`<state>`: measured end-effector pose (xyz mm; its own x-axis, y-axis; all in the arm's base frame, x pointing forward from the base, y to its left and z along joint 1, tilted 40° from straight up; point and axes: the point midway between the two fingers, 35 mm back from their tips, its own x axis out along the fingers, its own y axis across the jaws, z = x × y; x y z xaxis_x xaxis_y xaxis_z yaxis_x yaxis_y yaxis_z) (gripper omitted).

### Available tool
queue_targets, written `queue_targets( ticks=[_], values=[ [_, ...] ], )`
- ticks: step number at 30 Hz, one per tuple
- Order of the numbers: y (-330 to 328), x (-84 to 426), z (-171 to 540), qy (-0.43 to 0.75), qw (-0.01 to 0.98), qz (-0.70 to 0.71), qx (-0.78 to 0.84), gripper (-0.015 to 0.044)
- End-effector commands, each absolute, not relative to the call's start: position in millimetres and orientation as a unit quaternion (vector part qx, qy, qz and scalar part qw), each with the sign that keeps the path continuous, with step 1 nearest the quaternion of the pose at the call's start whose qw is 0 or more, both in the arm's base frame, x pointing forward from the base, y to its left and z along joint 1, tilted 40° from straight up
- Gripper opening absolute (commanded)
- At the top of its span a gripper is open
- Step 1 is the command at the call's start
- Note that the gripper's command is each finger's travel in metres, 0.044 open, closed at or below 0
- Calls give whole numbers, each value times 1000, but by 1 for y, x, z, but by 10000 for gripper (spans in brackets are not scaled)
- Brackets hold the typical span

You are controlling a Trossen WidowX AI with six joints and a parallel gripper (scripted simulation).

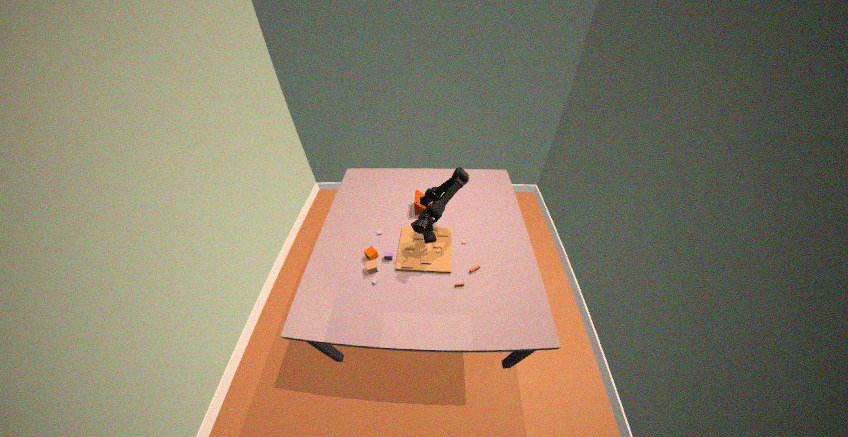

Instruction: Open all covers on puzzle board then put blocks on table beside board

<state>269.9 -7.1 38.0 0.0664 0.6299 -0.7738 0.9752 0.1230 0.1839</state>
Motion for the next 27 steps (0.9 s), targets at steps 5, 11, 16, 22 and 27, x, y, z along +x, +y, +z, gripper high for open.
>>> queue_targets(
  ticks=[5, 11, 16, 22, 27],
  values=[
    [4, 270, 23, 645, 377, -226, 625, 0],
    [7, 271, 20, 645, 377, -226, 625, 0],
    [10, 271, 17, 645, 377, -225, 625, 0],
    [12, 272, 15, 645, 377, -225, 625, 0],
    [15, 272, 16, 645, 377, -225, 625, 0]
  ],
)
